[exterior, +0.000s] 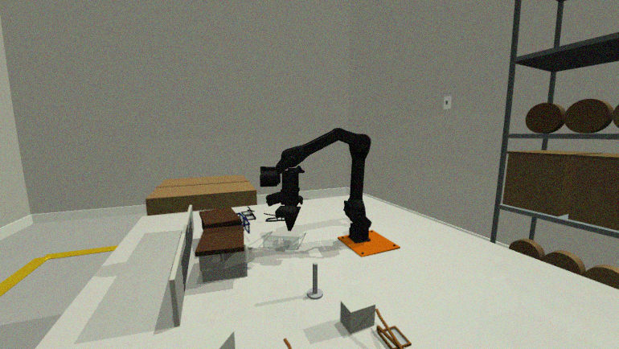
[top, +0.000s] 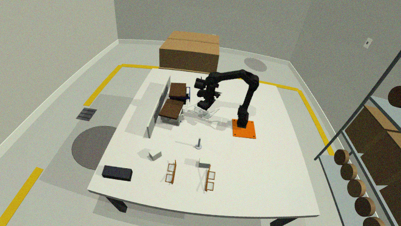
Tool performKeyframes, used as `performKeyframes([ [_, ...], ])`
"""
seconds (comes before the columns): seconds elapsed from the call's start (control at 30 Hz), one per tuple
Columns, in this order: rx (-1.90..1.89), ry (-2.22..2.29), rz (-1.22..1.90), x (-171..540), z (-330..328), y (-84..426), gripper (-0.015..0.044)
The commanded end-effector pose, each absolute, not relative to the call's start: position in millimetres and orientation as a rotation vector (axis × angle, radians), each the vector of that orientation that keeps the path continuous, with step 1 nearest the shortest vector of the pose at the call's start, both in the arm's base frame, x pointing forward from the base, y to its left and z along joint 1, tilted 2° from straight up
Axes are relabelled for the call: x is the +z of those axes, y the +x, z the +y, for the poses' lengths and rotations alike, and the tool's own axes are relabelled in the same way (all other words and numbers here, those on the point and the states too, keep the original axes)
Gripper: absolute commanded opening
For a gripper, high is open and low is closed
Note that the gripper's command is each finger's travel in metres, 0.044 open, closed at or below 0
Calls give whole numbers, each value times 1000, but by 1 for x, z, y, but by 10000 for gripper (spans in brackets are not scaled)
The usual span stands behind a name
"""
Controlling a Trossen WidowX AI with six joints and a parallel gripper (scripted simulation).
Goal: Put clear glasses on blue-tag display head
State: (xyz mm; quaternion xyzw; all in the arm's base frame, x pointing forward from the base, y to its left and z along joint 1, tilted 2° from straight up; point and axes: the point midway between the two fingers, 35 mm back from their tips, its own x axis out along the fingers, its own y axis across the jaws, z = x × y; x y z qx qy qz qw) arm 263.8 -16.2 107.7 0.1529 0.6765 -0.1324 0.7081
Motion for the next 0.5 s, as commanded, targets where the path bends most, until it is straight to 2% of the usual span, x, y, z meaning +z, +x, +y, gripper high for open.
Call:
performKeyframes([
  [0.0,-287,339,1510,98,-15,264,140],
  [0.47,-287,339,1510,76,-15,265,140],
])
